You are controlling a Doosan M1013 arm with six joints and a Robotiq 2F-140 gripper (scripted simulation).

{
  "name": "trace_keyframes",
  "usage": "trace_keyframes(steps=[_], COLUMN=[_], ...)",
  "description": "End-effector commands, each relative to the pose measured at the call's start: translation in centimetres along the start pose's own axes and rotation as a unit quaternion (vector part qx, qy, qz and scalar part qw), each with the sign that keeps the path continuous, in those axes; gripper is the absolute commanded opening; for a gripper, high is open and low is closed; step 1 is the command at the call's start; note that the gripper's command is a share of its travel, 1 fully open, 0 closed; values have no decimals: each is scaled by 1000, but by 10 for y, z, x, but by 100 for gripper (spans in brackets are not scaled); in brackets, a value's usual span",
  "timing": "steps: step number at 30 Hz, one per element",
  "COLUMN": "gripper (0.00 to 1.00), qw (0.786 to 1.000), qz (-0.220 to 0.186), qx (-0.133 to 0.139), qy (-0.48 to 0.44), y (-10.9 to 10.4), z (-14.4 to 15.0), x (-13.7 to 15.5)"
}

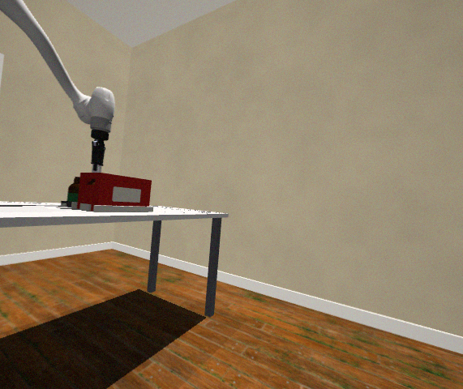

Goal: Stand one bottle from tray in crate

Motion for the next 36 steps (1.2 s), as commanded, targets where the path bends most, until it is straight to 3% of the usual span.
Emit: trace_keyframes(steps=[1,36], gripper=[0,0], qw=[1000,1000], qz=[-2,-2], qx=[1,1], qy=[0,0], y=[6,16], z=[-1,-1], x=[3,3])
Point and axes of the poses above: the point where the finger pads meet when closed, its own y axis out along the fingers, its own z axis across the jaws, x = y × z, the point moved 2 cm from there along -y, back along the fingers, and after that the axes turned 15 degrees about -y, right-handed, at the moved point
